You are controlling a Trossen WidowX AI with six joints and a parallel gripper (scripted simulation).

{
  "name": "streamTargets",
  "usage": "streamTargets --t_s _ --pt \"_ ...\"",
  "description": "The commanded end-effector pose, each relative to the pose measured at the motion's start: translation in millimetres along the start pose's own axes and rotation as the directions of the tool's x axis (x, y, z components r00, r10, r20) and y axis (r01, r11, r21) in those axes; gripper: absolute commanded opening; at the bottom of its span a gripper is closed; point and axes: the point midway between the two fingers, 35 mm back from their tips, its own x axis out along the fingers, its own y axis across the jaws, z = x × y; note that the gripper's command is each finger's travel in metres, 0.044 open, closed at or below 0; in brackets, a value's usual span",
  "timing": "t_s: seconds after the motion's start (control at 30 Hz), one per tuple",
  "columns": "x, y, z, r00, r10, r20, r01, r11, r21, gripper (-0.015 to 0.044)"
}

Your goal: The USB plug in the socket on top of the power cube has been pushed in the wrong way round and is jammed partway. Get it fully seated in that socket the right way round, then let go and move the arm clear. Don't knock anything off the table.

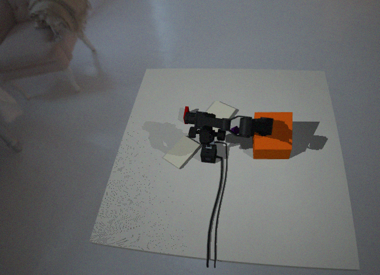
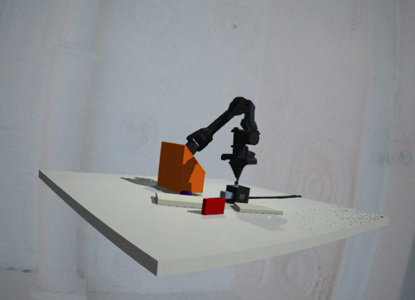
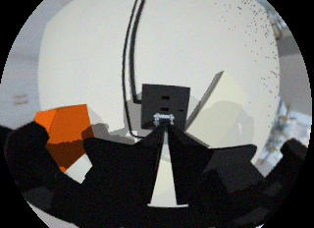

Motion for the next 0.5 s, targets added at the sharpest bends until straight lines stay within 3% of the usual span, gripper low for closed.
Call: streamTargets --t_s 0.0,0.47 --pt "1.9 0.7 -0.9 1.0 0.003 -0.001 -0.003 1.0 0.005 0.0" --pt "3.6 0.7 -1.0 1.0 0.003 -0.001 -0.003 1.0 0.005 0.0"
